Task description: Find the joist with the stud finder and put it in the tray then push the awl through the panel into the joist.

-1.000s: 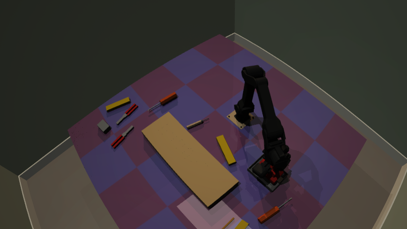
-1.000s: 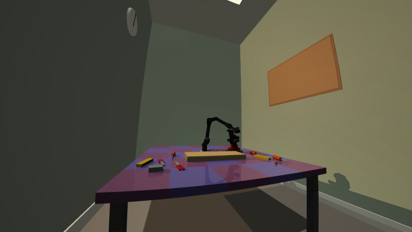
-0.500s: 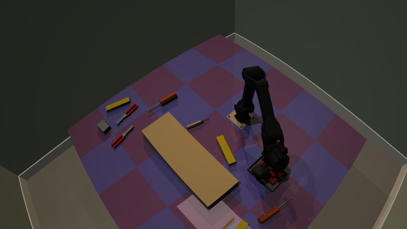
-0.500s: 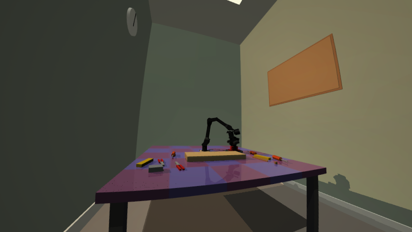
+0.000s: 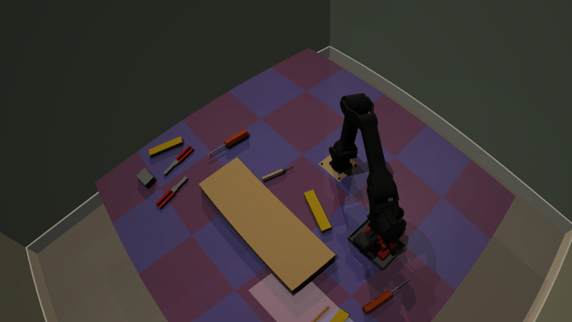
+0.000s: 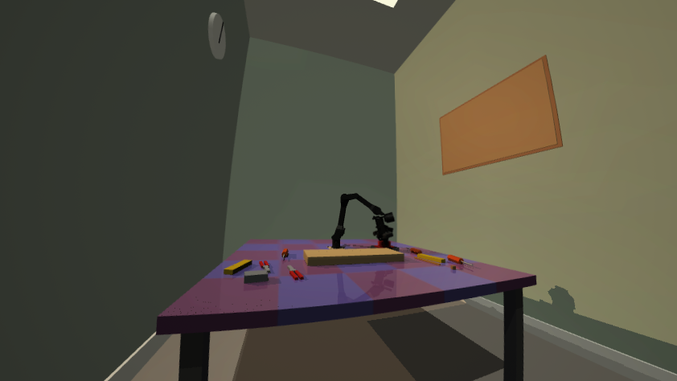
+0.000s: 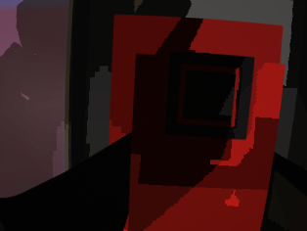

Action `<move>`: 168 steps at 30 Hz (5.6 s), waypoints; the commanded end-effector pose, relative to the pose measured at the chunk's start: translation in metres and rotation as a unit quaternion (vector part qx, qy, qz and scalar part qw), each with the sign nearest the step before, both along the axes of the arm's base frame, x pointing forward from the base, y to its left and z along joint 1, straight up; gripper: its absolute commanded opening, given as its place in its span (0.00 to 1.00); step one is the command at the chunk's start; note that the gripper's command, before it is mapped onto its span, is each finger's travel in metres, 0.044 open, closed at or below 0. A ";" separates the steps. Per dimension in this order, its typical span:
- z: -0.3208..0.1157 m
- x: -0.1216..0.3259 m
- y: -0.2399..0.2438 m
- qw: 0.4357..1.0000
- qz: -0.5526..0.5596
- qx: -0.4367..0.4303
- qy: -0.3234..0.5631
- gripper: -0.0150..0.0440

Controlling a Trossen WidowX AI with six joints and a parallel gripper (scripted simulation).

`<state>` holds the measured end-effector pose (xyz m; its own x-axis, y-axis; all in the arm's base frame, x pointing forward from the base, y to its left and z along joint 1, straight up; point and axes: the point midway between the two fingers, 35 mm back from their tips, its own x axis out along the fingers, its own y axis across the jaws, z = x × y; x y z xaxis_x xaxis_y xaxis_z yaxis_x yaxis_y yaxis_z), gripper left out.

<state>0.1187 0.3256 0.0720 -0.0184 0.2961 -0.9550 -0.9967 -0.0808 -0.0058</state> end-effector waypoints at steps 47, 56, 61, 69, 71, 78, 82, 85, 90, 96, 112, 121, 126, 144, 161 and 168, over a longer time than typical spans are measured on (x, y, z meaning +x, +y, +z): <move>0.024 0.151 -0.405 0.672 -0.724 -0.113 0.108 1.00; 0.019 0.125 -0.448 0.597 -0.783 -0.117 0.131 1.00; 0.018 0.125 -0.448 0.597 -0.783 -0.117 0.131 1.00; 0.005 0.126 -0.449 0.597 -0.783 -0.117 0.131 1.00; 0.002 0.126 -0.449 0.597 -0.783 -0.117 0.131 1.00; -0.010 0.126 -0.449 0.597 -0.783 -0.117 0.131 1.00; -0.016 0.126 -0.449 0.597 -0.783 -0.117 0.131 1.00; -0.021 0.126 -0.449 0.597 -0.783 -0.117 0.131 1.00; -0.029 0.126 -0.449 0.597 -0.783 -0.117 0.131 1.00; -0.031 0.126 -0.448 0.597 -0.783 -0.117 0.131 1.00; -0.031 0.126 -0.448 0.597 -0.783 -0.117 0.131 0.37; -0.026 0.127 -0.449 0.597 -0.783 -0.117 0.131 0.25; -0.004 0.130 -0.450 0.597 -0.783 -0.117 0.130 0.25; 0.091 0.124 -0.447 0.597 -0.783 -0.117 0.131 0.25; 0.088 0.154 -0.417 0.621 -0.774 -0.102 0.066 0.25; 0.089 0.173 -0.392 0.640 -0.763 -0.089 0.015 0.25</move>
